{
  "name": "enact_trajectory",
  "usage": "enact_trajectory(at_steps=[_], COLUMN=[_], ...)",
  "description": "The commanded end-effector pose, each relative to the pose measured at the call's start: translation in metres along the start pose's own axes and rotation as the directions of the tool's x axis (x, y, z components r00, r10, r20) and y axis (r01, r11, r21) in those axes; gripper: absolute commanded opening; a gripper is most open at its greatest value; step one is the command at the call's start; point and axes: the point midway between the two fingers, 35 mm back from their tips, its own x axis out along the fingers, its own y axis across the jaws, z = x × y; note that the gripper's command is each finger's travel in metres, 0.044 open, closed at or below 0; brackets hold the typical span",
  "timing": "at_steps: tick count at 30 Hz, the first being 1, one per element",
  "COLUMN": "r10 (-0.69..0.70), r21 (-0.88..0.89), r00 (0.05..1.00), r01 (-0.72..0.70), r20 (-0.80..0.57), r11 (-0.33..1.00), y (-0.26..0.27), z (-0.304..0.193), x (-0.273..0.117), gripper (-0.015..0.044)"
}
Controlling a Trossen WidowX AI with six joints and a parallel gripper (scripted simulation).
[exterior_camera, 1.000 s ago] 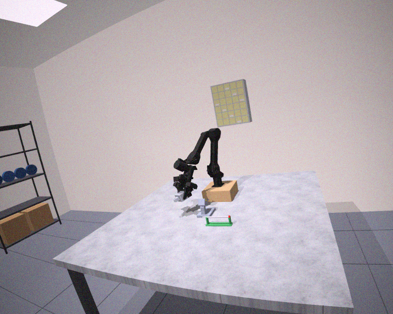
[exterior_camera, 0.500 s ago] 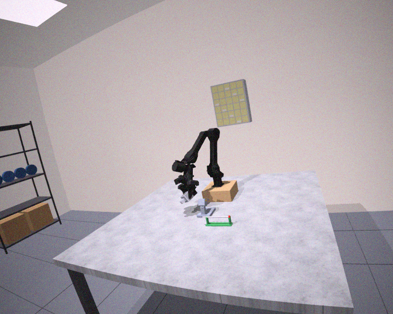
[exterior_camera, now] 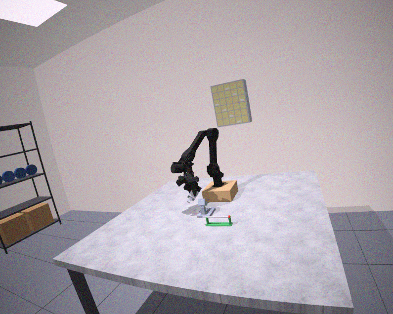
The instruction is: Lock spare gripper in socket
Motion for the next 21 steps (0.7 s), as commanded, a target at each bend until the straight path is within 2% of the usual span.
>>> enact_trajectory(at_steps=[1, 21], r10=[0.033, 0.203], r21=[0.064, 0.433], r00=[0.998, 0.933], r01=[-0.03, -0.057], r20=[-0.05, -0.298], r11=[0.998, 0.9], y=[0.006, 0.035], z=[-0.005, -0.038], x=[-0.003, -0.028], gripper=[0.0, 0.0])
